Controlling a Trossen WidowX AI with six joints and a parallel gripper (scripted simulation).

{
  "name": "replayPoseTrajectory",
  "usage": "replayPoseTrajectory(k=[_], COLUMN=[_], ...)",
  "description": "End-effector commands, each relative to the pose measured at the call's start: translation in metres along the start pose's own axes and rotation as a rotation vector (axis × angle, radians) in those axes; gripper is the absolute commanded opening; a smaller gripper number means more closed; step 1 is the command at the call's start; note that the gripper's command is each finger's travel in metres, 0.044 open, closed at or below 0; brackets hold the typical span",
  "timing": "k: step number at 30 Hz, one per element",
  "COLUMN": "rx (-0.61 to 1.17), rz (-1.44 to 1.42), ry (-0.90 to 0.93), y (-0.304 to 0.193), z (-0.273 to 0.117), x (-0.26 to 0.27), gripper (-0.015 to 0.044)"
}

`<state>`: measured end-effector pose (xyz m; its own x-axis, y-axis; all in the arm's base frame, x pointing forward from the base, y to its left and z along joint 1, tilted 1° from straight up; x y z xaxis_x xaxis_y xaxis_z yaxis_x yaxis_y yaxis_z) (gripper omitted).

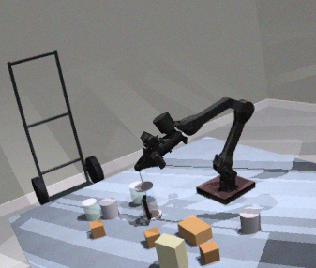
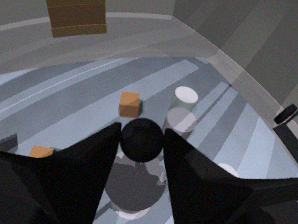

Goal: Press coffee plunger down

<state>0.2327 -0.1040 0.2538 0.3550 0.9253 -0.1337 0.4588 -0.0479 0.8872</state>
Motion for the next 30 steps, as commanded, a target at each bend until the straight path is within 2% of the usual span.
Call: replayPoseTrajectory(k=[1, 16, 30], rx=[0.062, 0.061, 0.061], rz=[0.001, 0.001, 0.001], ry=[0.009, 0.008, 0.008], y=[-0.021, -0.040, -0.036], z=[0.011, 0.025, 0.031], x=[0.003, 0.005, 0.005], gripper=[0.0125, 0.0125, 0.0125])
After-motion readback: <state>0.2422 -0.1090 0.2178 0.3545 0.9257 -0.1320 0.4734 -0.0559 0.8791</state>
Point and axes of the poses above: the point midway between the two fingers, 35 mm back from their tips, its own z axis out along the fingers, its own x axis across the jaws, y = z × x, the point moved 9 cm from there along -z, back along the fingers, and after that the axes turned 8 degrees about -z, right-handed, at the moved point
